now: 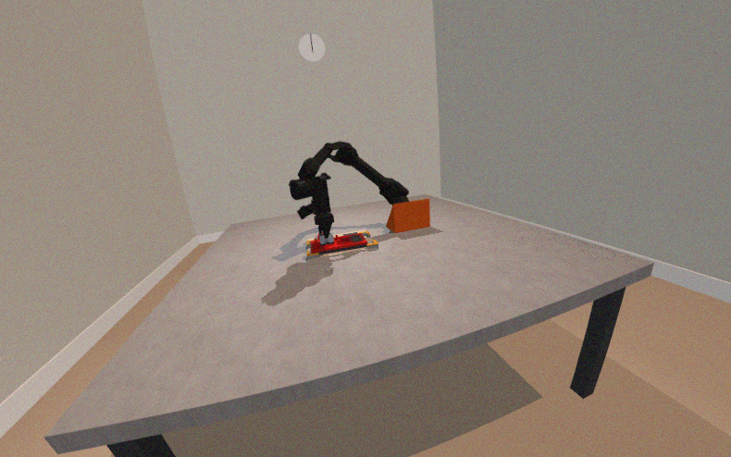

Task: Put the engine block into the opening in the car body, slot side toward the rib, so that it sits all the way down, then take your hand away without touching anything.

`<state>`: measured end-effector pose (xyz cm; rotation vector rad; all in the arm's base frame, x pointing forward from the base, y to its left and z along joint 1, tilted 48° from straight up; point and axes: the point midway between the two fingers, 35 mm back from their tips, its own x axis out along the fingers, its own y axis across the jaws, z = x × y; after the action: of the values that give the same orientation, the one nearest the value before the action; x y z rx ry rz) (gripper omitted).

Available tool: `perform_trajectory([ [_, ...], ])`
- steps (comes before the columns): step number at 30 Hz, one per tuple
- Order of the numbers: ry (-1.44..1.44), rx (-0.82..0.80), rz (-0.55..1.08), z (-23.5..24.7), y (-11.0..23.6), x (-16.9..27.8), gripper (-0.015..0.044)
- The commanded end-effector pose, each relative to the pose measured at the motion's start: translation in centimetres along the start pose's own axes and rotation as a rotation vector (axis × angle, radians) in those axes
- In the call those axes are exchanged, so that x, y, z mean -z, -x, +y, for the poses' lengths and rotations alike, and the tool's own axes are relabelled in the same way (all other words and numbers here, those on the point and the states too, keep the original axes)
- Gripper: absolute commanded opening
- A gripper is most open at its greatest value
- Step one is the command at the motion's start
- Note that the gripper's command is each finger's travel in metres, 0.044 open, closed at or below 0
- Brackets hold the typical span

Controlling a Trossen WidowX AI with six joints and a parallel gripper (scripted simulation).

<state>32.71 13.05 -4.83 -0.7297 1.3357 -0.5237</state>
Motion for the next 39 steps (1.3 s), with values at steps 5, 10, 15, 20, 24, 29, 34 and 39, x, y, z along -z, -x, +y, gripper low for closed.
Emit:
perform_trajectory([
  [5,0.002,-0.006,0.002,0.05,0.11,-0.03,0.016],
  [10,0.002,-0.006,0.002,0.05,0.11,-0.03,0.016],
  [15,0.007,-0.006,0.002,0.02,0.2,-0.11,0.016],
  [20,0.008,-0.006,0.002,-0.01,0.27,-0.18,0.016],
  [24,0.006,-0.006,0.002,-0.01,0.27,-0.17,0.016],
  [29,-0.003,-0.006,0.002,-0.01,0.12,-0.17,0.016],
  [34,-0.006,-0.006,0.002,-0.02,0.06,-0.16,0.016],
  [39,-0.003,-0.006,0.002,-0.02,0.05,-0.16,0.016],
])
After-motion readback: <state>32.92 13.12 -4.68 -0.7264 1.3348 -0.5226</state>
